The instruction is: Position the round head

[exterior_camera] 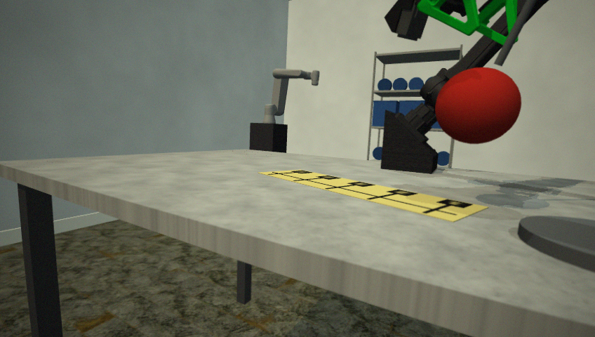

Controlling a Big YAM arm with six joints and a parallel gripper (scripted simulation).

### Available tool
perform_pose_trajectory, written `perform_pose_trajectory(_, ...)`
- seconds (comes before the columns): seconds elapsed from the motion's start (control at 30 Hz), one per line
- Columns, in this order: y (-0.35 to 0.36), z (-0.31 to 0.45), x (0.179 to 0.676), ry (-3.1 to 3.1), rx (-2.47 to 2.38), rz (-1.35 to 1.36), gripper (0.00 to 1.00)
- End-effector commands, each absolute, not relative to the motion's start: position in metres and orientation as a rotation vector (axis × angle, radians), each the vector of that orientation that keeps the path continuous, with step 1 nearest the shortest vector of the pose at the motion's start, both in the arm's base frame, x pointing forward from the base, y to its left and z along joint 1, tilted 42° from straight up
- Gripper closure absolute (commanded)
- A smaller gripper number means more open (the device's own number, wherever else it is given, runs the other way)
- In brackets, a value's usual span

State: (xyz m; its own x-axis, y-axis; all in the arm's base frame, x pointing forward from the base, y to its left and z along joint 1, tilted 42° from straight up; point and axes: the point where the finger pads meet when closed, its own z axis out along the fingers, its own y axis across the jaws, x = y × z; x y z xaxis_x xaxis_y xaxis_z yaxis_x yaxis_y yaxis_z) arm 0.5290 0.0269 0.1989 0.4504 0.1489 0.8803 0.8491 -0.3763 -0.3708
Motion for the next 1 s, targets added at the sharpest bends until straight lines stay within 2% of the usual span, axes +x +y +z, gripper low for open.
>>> perform_pose_trajectory(0.0, 0.031, 0.206, 0.538, -0.837, -1.830, -1.018, 0.00)
perform_pose_trajectory(0.97, 0.042, 0.225, 0.548, -0.823, -1.845, -1.035, 0.00)
